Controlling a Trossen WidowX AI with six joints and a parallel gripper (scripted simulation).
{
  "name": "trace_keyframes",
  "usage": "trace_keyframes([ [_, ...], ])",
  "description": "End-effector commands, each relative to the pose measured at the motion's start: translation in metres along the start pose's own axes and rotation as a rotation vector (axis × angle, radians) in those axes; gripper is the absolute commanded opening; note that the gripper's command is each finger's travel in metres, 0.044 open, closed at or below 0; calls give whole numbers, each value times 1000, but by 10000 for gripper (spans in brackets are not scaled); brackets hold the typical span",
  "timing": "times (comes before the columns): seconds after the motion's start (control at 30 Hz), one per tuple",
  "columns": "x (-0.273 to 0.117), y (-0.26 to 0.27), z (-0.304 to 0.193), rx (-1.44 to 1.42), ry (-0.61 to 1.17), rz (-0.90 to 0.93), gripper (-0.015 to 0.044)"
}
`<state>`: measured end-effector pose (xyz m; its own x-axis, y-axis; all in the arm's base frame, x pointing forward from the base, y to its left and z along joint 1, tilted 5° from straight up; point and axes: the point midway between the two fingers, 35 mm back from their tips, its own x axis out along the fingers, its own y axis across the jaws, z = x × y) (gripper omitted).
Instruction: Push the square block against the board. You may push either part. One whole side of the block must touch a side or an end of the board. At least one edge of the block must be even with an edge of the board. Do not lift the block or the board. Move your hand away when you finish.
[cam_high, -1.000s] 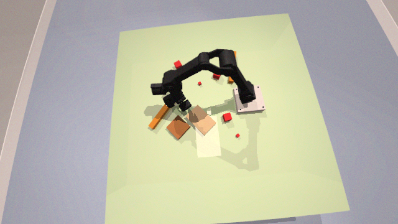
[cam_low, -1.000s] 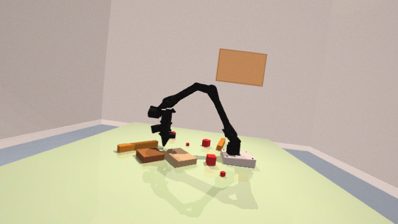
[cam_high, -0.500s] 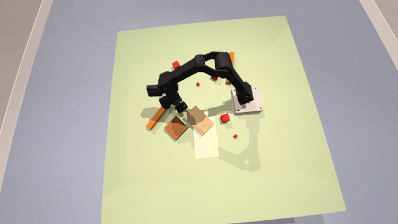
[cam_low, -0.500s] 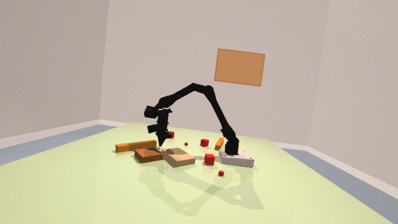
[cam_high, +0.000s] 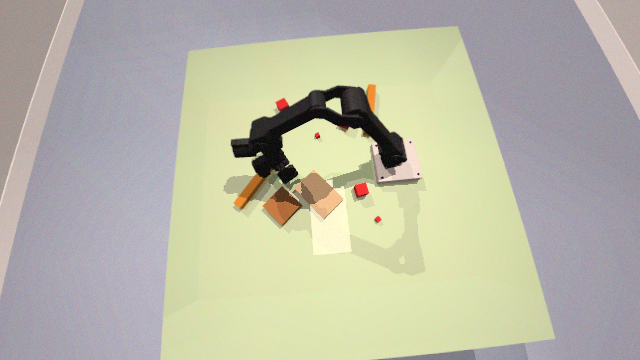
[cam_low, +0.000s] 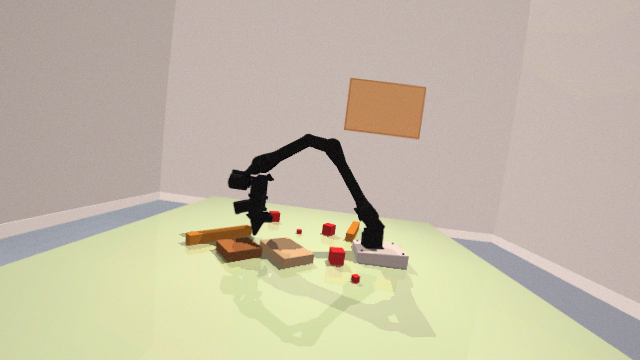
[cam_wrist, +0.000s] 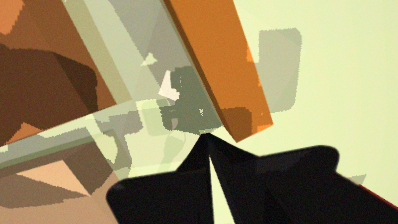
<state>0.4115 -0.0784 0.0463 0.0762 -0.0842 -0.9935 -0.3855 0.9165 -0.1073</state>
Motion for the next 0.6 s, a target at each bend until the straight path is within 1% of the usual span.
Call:
trace_keyframes([
  [0.0,0,-1,3,5,3,-2,0],
  [0.2,0,-1,4,5,3,-2,0],
  [0.57,0,-1,-13,4,5,-2,0],
])
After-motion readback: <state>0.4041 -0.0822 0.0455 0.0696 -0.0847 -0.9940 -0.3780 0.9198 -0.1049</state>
